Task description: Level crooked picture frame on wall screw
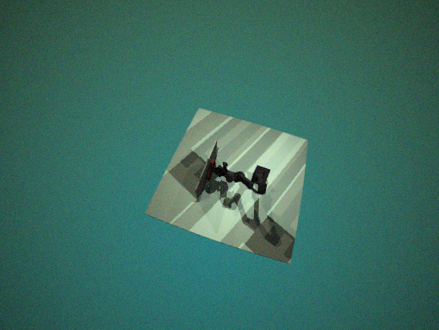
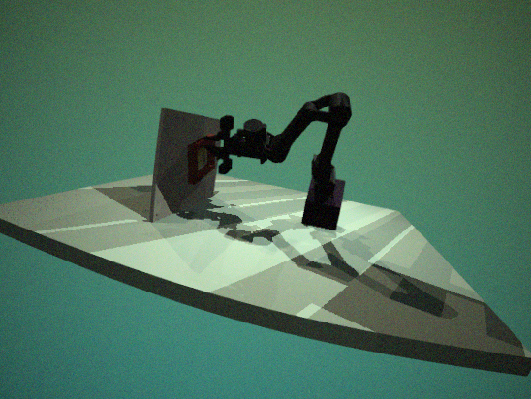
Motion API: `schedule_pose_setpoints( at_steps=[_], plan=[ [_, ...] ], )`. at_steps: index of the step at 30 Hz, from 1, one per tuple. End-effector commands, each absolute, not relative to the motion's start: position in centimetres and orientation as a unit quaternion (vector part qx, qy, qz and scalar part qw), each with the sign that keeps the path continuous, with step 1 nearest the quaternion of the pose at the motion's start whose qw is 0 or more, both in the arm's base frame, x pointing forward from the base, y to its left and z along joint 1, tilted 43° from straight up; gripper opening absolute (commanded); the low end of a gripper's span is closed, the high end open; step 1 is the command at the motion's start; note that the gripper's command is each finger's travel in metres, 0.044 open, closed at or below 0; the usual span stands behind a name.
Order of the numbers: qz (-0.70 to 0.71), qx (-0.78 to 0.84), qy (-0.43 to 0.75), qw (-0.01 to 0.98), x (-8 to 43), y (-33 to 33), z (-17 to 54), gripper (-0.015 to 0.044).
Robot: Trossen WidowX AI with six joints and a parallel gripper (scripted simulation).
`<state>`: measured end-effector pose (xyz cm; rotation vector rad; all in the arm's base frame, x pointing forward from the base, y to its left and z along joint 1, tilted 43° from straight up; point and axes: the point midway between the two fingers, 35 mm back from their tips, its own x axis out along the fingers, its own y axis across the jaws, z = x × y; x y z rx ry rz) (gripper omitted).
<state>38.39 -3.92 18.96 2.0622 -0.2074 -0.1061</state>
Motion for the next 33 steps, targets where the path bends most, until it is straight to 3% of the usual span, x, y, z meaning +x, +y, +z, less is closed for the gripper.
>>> schedule_pose_setpoints(
  at_steps=[1,33],
  plan=[
    [-0.038,0.857,-0.096,0.506,38.33,-4.31,19.7,0.0],
    [-0.038,0.857,-0.096,0.506,38.32,-4.37,19.49,0.0]
  ],
)
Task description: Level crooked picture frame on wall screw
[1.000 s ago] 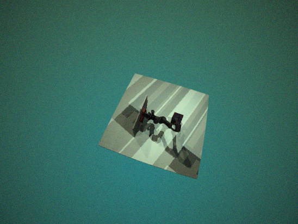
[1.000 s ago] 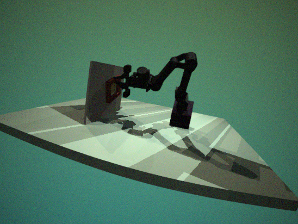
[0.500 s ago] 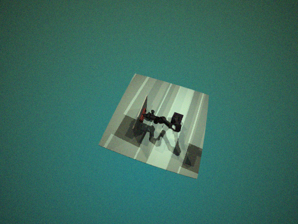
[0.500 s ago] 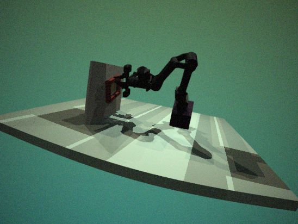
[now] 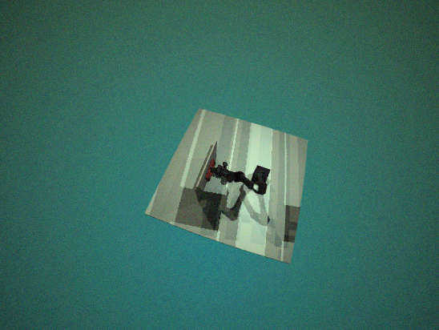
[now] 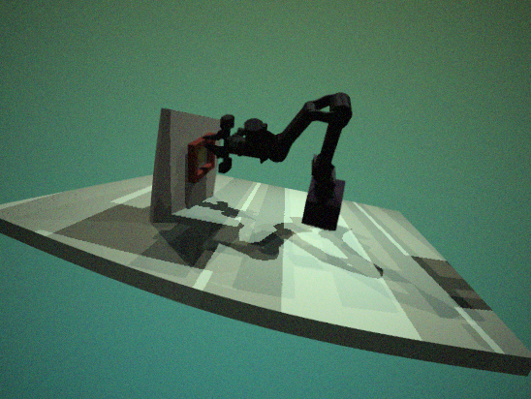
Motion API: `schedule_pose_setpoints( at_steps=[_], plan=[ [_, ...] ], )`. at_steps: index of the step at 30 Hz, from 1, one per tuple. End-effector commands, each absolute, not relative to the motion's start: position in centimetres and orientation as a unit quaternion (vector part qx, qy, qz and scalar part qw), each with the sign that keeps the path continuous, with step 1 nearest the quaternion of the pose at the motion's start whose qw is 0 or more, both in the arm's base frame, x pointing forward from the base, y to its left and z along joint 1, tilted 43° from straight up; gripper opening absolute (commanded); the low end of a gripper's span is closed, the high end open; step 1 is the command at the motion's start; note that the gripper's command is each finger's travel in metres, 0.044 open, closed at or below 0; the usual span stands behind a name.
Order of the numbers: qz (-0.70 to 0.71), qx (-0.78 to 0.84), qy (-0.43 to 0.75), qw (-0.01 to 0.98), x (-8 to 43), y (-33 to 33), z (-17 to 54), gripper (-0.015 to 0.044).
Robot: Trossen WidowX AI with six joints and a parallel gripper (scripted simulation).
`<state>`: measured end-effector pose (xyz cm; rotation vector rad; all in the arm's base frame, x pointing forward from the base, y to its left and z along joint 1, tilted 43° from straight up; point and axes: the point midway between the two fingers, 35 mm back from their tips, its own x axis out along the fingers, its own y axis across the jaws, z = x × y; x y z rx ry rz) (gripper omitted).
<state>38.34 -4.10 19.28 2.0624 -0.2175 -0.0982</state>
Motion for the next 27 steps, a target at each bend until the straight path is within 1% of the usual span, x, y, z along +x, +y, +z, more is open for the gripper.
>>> schedule_pose_setpoints(
  at_steps=[1,27],
  plan=[
    [-0.038,0.857,-0.096,0.506,38.32,-4.36,19.47,0.0],
    [-0.038,0.856,-0.096,0.506,38.24,-4.83,19.13,0.0]
  ],
)
